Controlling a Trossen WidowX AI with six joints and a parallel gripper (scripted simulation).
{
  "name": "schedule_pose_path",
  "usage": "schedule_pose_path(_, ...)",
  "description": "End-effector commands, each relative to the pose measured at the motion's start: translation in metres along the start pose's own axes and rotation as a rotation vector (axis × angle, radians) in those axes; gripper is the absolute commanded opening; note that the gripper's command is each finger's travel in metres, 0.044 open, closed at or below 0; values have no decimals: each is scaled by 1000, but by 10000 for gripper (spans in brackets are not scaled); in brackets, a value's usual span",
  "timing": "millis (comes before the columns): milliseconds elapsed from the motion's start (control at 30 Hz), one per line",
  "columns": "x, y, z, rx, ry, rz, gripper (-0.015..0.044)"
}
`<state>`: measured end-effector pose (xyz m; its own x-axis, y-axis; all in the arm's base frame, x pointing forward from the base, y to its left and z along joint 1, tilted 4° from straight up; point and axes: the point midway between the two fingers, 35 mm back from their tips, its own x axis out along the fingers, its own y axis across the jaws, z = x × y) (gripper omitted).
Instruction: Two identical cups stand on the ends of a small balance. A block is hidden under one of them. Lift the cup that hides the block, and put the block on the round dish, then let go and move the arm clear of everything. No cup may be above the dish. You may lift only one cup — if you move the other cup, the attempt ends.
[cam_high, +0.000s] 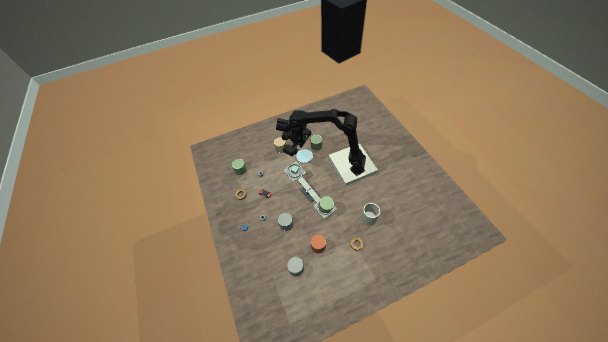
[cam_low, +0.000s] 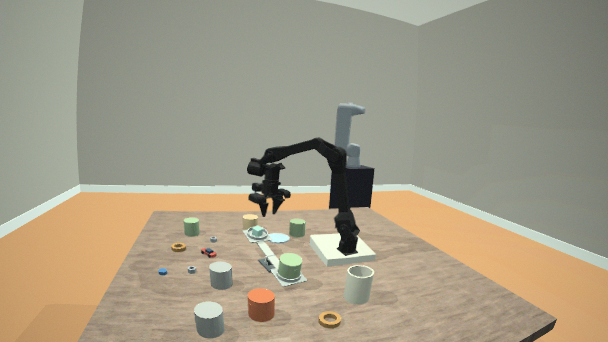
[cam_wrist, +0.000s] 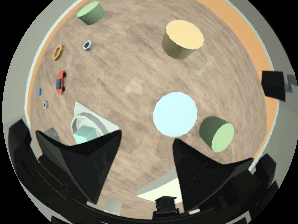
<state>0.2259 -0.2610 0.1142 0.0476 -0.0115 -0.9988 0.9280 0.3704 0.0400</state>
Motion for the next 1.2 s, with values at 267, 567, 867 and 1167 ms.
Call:
schedule_pose_path(267,-14,99,-40,-107,65,3,260)
schedule_pose_path(567,1,99,-41,-107,65,3,260)
schedule_pose_path(867,12,99,-41,-107,65,3,260)
schedule_pose_path(1167,26,99,-42,-107,65,3,260)
